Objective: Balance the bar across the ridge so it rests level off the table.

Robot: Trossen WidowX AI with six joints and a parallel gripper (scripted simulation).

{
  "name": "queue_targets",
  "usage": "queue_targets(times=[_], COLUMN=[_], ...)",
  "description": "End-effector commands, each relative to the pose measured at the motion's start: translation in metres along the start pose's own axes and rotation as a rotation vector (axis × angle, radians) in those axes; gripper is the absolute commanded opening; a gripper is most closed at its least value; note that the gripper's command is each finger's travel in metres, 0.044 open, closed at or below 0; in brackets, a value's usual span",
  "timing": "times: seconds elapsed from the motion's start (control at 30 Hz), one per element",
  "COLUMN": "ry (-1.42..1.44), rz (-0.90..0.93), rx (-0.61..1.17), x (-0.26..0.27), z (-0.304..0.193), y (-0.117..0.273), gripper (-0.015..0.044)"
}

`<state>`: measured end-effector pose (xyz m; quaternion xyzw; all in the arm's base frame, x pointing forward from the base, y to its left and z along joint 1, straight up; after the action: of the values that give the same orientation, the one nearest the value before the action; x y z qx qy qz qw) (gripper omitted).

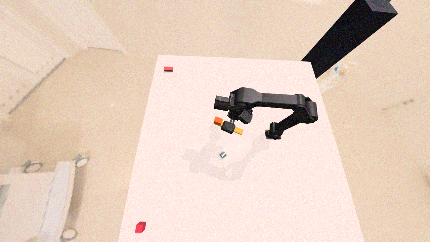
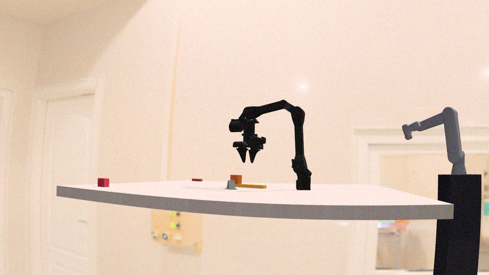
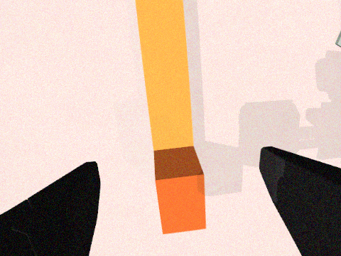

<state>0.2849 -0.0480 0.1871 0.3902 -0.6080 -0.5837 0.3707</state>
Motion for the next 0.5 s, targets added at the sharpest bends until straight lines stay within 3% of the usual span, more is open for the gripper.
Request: queue_targets(times=[0.0, 0.2, 0.47], ry=[0.042, 0.042, 0.042], rz=[-0.003, -0.003, -0.003], rx=[-0.016, -0.016, -0.016], x=[-0.003, -0.003, -0.004], z=[0.003, 0.001, 0.001], y=[-0.003, -0.014, -0.069], gripper=[0.0315, 0.0315, 0.0315])
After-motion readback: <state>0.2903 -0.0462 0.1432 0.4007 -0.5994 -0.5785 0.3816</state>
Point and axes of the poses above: the point midway between the two fingers, 35 mm back from their tips, its own y axis back along the fingers, its own x axis across the jaws, z = x × y, the point moved 2 cm from there along y, back along the fingers, and after that the axes turned 1 degree about -y, right-handed, at the moved point
